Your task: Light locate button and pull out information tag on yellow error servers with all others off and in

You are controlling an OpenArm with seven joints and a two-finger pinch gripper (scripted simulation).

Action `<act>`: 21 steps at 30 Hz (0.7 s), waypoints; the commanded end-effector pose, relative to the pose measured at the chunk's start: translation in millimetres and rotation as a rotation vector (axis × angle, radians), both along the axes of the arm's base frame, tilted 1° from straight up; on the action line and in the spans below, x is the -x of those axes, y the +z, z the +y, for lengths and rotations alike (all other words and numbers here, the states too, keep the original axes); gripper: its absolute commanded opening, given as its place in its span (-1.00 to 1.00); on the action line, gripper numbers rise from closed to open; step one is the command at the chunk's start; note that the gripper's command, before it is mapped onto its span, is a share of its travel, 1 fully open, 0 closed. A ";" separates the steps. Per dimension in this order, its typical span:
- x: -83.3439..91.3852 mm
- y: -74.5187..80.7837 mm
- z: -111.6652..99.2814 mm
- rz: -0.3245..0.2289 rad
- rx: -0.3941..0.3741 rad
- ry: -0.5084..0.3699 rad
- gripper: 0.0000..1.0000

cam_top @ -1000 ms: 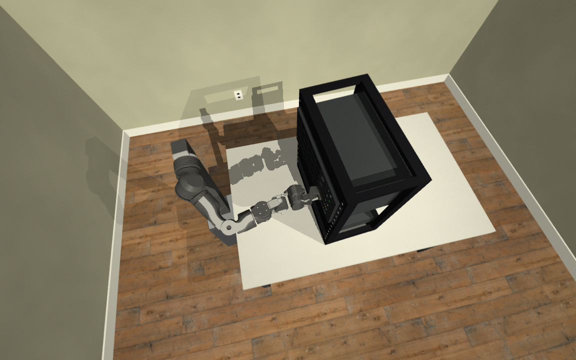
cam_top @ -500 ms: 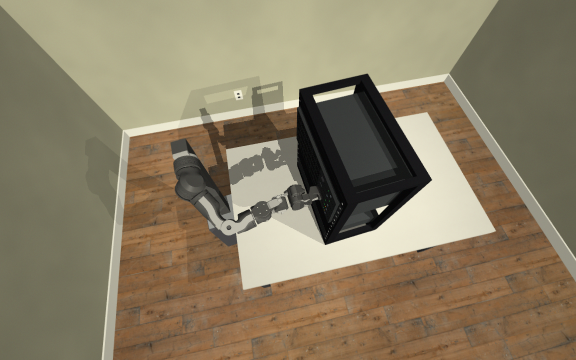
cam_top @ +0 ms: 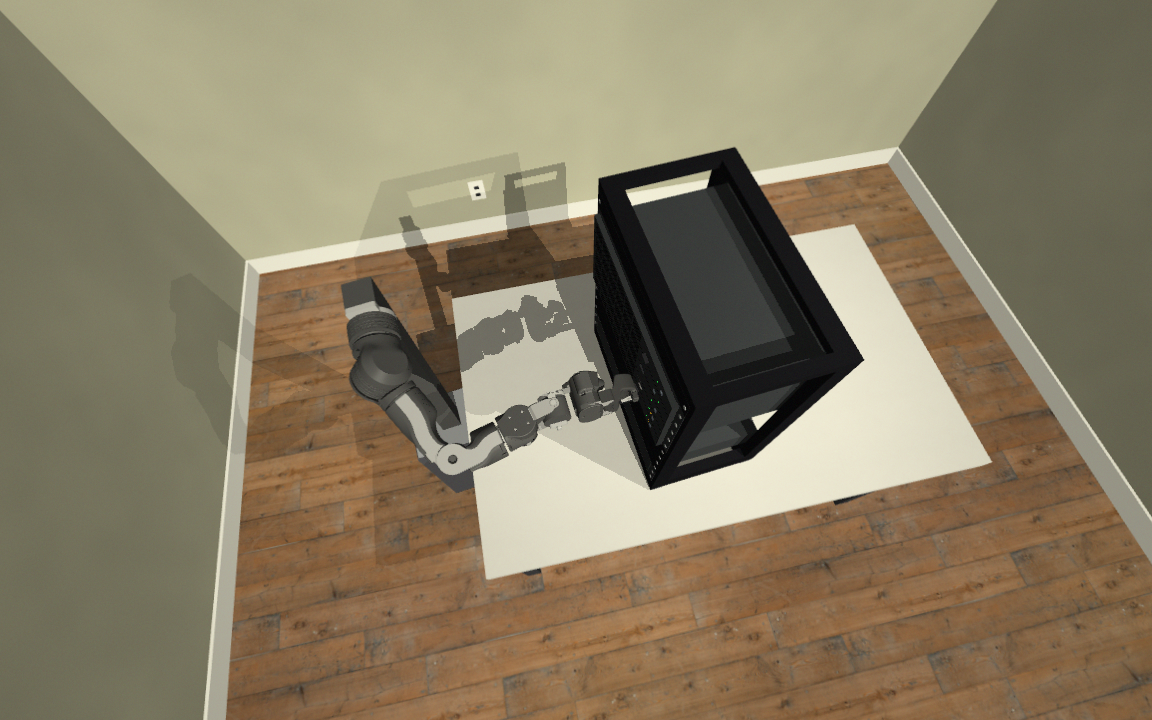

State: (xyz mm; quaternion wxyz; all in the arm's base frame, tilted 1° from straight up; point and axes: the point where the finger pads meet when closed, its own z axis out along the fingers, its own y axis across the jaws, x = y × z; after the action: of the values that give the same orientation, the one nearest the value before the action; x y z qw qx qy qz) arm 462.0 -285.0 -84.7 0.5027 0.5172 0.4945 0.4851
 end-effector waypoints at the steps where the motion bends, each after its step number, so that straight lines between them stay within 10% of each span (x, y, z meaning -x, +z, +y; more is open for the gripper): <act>1: 0.0 3.8 -0.8 -0.012 -0.003 -0.003 -1.00; 21: 12.1 3.8 -1.0 -0.011 -0.003 -0.004 -1.00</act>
State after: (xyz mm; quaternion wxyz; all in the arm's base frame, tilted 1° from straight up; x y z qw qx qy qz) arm 450.0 -284.5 -84.5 0.5018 0.5174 0.4946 0.4856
